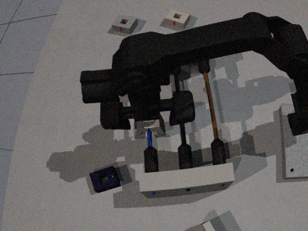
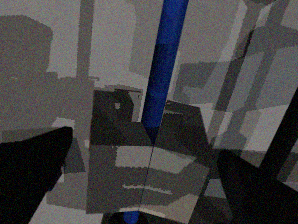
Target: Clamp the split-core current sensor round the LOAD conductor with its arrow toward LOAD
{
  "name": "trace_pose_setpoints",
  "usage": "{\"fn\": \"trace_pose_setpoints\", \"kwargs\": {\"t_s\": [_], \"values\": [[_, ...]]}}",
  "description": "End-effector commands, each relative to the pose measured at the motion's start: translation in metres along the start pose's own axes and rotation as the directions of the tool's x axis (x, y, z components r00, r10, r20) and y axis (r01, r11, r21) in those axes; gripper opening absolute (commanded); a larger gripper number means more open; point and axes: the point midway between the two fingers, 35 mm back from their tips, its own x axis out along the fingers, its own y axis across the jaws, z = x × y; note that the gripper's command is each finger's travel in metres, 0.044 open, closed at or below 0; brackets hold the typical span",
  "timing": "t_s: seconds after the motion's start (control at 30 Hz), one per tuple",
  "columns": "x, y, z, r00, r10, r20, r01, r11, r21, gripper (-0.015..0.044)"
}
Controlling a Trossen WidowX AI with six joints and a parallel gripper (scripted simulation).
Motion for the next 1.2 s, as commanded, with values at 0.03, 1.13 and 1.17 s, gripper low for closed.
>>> {"fn": "trace_pose_setpoints", "kwargs": {"t_s": [0.03, 1.13, 1.17], "values": [[0.003, 0.002, 0.000, 1.000, 0.012, 0.005, -0.012, 1.000, 0.005, 0.0440], [0.025, 0.002, 0.000, 1.000, 0.011, 0.001, -0.011, 1.000, 0.000, 0.0294], [0.025, 0.002, 0.000, 1.000, 0.011, 0.001, -0.011, 1.000, 0.000, 0.0287]]}}
